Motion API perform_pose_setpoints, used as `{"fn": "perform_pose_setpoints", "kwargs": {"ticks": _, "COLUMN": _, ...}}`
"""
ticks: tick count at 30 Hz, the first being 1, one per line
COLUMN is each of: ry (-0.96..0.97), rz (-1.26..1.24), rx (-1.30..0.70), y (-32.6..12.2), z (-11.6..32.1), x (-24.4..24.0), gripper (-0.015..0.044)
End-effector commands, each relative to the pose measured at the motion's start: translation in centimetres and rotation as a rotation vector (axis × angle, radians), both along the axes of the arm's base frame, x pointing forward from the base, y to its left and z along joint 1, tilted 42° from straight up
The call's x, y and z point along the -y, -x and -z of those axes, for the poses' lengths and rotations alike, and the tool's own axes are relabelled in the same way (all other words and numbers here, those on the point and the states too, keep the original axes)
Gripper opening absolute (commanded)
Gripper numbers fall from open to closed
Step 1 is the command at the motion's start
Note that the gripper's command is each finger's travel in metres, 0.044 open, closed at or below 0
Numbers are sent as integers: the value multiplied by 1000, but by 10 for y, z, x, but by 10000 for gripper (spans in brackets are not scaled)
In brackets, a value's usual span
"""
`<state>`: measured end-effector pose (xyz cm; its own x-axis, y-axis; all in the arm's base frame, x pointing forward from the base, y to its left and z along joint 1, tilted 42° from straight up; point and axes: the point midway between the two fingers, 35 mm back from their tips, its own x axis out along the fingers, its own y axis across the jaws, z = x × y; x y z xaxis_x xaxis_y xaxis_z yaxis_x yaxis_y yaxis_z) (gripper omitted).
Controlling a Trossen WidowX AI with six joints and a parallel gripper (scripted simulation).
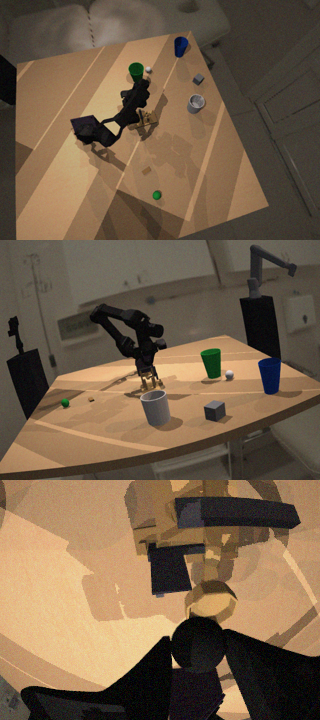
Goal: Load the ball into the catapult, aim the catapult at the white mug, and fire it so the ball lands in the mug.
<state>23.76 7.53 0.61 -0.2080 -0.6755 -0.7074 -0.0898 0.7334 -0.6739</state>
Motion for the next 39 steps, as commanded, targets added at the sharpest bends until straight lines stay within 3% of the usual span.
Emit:
{"fn": "perform_pose_setpoints", "kwargs": {"ticks": 1, "ry": -2, "rz": 35, "rx": -57, "y": 12, "z": -9, "x": 21, "gripper": 0}}
{"fn": "perform_pose_setpoints", "kwargs": {"ticks": 31, "ry": -6, "rz": 49, "rx": -60, "y": 11, "z": 9, "x": 41, "gripper": 0}}
{"fn": "perform_pose_setpoints", "kwargs": {"ticks": 39, "ry": -6, "rz": 49, "rx": -60, "y": 11, "z": 9, "x": 41, "gripper": 210}}
